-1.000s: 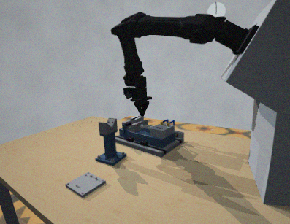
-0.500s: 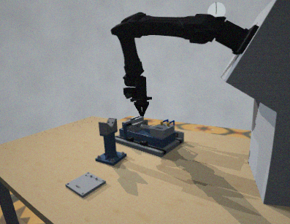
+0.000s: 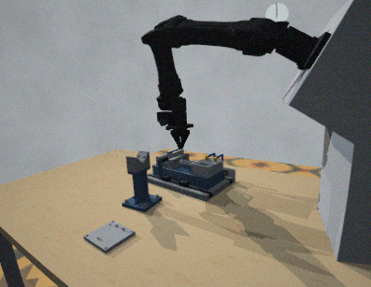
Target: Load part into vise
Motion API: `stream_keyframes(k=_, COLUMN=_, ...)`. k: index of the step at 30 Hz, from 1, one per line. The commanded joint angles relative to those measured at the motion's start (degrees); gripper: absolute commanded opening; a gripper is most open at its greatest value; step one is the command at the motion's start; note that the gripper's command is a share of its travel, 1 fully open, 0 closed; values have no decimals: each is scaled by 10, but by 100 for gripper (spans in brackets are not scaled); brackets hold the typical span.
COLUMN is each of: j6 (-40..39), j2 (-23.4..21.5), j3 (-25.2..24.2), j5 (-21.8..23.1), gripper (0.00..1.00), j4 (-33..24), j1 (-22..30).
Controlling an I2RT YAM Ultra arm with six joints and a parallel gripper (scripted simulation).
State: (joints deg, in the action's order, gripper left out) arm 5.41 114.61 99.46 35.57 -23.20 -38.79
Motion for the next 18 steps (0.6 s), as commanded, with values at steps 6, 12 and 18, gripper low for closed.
stream_keyframes(k=6, j6=-6, j2=-11, j3=-17, j5=-5, gripper=0, j4=2, j1=-2)
stream_keyframes(k=12, j6=-7, j2=-18, j3=-19, j5=-5, gripper=0, j4=5, j1=3)
stream_keyframes(k=18, j6=-8, j2=-19, j3=-21, j5=-7, gripper=0, j4=8, j1=3)
